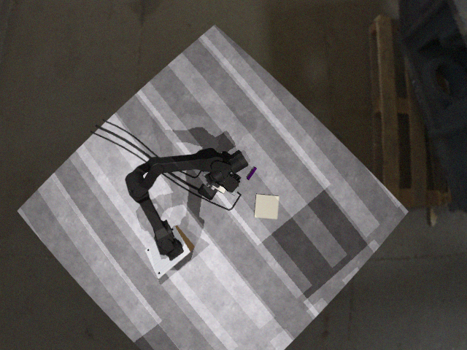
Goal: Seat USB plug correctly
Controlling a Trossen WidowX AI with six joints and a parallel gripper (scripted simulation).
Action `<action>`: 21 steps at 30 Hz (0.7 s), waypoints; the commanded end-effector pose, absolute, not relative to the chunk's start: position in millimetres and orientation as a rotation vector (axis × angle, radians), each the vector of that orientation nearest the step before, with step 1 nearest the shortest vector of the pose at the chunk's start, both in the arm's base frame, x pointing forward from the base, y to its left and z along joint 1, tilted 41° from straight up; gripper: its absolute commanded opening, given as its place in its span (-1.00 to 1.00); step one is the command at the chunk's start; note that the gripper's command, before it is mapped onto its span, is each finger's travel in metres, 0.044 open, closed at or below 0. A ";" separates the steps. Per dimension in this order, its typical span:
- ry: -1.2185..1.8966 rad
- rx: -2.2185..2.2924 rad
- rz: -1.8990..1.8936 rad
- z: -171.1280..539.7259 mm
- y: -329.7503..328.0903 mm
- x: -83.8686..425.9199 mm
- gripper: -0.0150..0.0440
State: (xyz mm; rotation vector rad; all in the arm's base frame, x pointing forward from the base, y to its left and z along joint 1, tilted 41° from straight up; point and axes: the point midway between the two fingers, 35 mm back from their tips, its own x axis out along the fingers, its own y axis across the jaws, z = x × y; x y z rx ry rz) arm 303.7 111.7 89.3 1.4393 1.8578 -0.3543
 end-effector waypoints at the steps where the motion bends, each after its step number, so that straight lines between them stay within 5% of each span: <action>1: 1.862 1.445 -0.357 88.4 112.6 303.0 -0.49; 21: 1.862 1.445 -0.357 86.6 114.2 302.9 -0.49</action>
